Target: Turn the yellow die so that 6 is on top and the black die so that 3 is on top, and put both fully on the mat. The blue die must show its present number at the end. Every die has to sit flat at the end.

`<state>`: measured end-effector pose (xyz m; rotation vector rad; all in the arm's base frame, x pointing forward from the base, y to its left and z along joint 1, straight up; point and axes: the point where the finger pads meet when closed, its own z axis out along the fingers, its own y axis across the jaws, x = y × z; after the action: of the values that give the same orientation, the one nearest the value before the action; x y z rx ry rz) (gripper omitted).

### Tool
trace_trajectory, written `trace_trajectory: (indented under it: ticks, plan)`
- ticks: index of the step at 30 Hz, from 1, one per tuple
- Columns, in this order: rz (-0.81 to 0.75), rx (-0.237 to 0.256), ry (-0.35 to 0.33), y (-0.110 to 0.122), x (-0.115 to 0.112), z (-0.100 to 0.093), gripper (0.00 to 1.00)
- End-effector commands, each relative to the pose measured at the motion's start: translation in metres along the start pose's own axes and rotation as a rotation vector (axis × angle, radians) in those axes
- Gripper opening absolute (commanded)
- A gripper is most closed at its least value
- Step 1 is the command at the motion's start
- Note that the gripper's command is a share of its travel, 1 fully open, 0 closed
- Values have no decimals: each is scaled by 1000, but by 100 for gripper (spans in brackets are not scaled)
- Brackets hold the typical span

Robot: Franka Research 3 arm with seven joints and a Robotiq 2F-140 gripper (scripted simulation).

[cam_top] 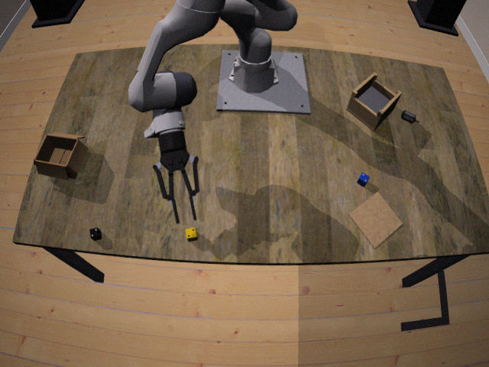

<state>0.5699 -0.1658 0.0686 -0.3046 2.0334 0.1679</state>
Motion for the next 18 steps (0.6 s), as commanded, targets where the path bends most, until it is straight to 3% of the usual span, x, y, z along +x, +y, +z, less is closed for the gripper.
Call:
trace_trajectory:
  ticks: [1, 7, 14, 16, 18]
  plan:
    - [14, -1, 14, 0, -9, -8, 35]
    - [14, -1, 14, -1, -26, -17, 35]
    - [15, -2, 14, 0, -28, -18, 35]
    - [18, -18, 18, 2, -30, -15, 35]
    - [28, -71, 35, 9, -37, -7, 35]
